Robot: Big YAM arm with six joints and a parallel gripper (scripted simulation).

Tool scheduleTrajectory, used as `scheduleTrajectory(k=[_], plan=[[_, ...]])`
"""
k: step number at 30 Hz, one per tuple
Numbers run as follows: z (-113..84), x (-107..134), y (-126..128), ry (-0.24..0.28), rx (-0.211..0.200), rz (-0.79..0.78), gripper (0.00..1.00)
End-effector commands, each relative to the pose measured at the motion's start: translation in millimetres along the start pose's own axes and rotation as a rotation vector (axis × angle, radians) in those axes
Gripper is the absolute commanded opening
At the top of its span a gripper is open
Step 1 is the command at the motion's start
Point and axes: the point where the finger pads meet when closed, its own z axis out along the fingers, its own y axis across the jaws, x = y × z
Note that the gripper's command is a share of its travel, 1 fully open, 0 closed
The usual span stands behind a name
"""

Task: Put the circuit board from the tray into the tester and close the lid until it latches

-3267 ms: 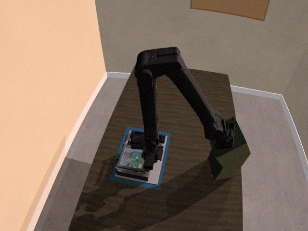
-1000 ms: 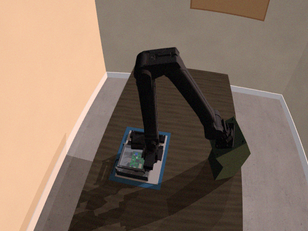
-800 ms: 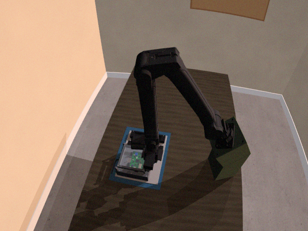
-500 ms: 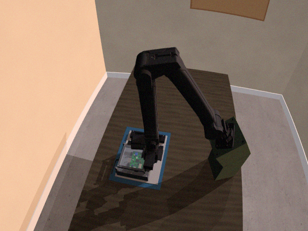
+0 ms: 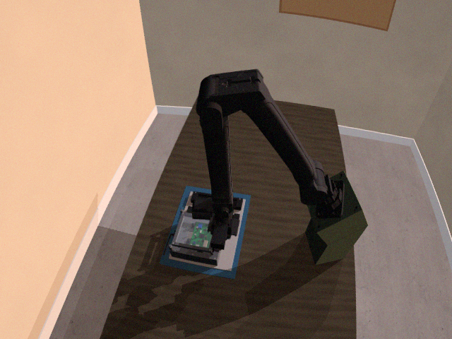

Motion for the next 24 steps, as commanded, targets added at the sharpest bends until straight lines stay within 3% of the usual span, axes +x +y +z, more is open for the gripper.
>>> scheduleTrajectory(k=[1,24], plan=[[11.4,-5.7,-0.6,-0.006,-0.007,-0.002,0.0],[14.5,-5.6,-0.4,-0.006,-0.008,-0.002,0.0]])
